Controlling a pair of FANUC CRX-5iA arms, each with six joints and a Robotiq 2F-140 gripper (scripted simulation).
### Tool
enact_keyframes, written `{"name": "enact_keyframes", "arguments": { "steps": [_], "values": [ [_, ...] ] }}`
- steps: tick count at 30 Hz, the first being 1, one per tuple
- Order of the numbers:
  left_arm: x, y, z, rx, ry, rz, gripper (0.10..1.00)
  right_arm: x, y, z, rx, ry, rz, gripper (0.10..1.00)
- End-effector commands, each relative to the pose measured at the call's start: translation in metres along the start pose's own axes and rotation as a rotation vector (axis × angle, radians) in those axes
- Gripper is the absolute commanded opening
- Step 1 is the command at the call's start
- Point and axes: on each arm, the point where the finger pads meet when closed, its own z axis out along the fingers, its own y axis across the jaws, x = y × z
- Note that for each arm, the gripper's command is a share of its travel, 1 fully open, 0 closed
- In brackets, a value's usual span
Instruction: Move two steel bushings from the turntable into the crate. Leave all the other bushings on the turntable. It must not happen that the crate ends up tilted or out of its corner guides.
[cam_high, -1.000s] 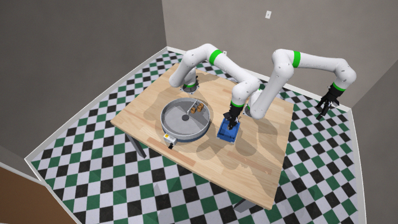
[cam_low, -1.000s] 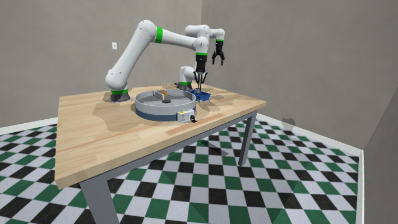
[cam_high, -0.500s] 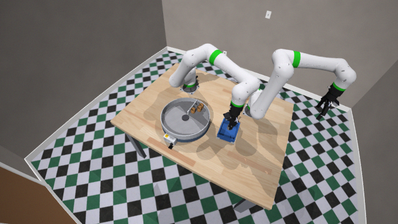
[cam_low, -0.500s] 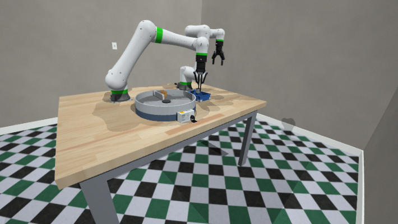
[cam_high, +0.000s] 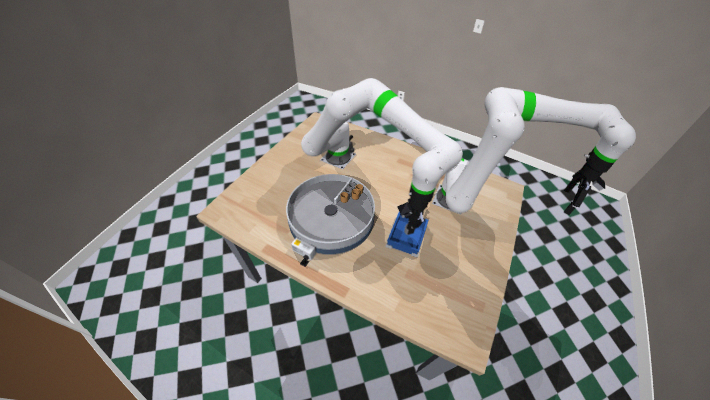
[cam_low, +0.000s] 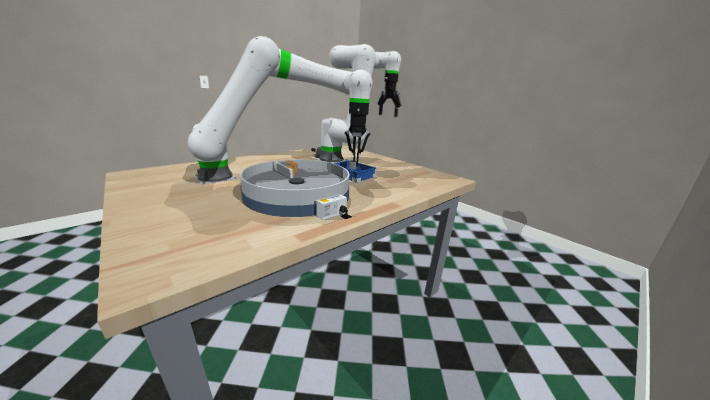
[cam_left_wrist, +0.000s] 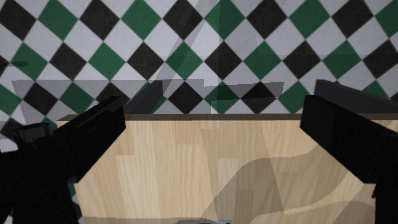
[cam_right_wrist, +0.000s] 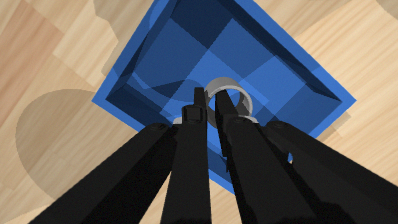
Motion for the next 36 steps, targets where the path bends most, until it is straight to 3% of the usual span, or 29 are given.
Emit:
{"name": "enact_keyframes", "arguments": {
  "steps": [1, 11, 36],
  "values": [
    [0.000, 0.000, -0.001, 0.000, 0.002, 0.000, 1.000, 0.000, -0.001, 0.004, 0.002, 0.000, 0.000, 0.099],
    [0.000, 0.000, -0.001, 0.000, 0.002, 0.000, 1.000, 0.000, -0.001, 0.019, 0.002, 0.000, 0.000, 0.099],
    [0.000, 0.000, -0.001, 0.000, 0.002, 0.000, 1.000, 0.000, -0.001, 0.022, 0.002, 0.000, 0.000, 0.099]
  ]
}}
